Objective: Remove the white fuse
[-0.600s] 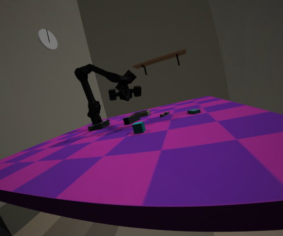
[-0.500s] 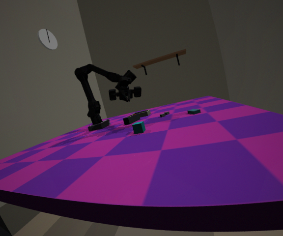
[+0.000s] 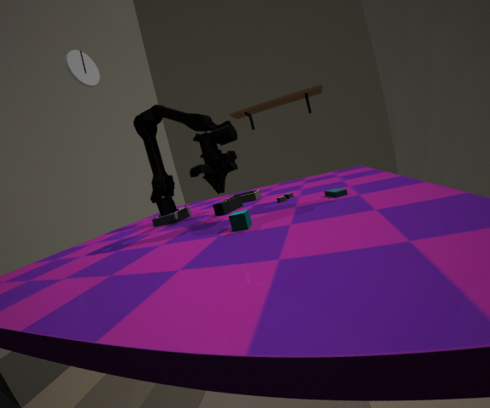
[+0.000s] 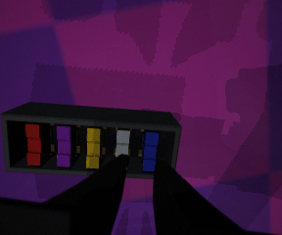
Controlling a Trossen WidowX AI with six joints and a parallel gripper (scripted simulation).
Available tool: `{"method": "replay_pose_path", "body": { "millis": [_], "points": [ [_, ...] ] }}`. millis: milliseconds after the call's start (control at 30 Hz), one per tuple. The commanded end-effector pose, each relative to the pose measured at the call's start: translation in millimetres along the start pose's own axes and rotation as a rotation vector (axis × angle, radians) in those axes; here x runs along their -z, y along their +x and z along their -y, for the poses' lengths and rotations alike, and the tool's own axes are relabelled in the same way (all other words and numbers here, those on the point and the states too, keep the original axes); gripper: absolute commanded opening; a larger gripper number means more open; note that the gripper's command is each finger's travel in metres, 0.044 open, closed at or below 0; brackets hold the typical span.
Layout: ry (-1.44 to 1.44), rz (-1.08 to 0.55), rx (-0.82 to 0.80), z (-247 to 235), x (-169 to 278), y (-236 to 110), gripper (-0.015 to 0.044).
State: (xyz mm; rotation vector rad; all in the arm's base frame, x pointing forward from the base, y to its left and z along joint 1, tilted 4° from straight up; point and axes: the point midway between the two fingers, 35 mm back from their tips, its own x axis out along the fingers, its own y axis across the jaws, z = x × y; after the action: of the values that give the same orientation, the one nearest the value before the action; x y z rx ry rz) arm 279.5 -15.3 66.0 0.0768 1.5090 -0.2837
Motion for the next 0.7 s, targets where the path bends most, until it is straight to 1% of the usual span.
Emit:
{"method": "replay_pose_path", "body": {
  "millis": [0,300,667],
  "points": [
    [-0.053,-0.066,-0.076,-5.7,6.5,-4.0,0.0074],
    [-0.053,-0.066,-0.076,-6.9,5.6,-3.1,0.0074],
    [-0.053,-0.066,-0.076,-7.7,5.9,7.1,0.0074]
  ]
}}
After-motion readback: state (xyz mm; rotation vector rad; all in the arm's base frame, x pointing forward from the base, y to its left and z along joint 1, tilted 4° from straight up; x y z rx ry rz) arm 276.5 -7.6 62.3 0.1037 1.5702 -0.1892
